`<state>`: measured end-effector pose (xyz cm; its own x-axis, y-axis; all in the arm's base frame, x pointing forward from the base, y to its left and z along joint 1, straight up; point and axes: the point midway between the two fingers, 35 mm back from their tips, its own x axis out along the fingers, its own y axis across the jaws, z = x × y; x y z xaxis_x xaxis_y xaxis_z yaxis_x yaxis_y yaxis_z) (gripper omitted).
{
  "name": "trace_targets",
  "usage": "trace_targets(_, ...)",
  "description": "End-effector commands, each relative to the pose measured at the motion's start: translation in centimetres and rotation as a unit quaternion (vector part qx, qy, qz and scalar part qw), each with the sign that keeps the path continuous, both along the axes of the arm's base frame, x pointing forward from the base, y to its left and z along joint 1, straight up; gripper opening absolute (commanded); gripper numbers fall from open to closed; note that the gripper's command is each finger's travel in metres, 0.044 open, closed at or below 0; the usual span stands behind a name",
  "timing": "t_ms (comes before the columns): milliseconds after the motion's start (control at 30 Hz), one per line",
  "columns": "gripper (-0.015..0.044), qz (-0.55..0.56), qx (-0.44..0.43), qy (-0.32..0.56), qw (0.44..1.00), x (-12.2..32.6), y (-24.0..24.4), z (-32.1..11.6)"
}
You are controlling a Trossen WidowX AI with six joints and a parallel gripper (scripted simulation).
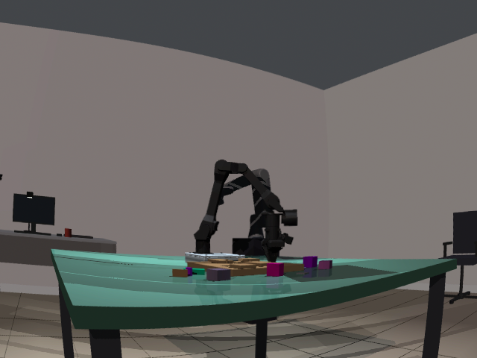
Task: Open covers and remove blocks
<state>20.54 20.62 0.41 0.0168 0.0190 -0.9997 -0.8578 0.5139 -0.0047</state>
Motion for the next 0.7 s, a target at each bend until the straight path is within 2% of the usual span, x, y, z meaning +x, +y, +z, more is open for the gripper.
trace_targets(0, 0.0440, 0.000, 0.000, 0.000, 1.000, 0.0, 0.0, 0.4)
trace_targets(667, 0.0440, -0.003, 0.000, -0.001, 1.000, 0.0, -0.1, 6.8)
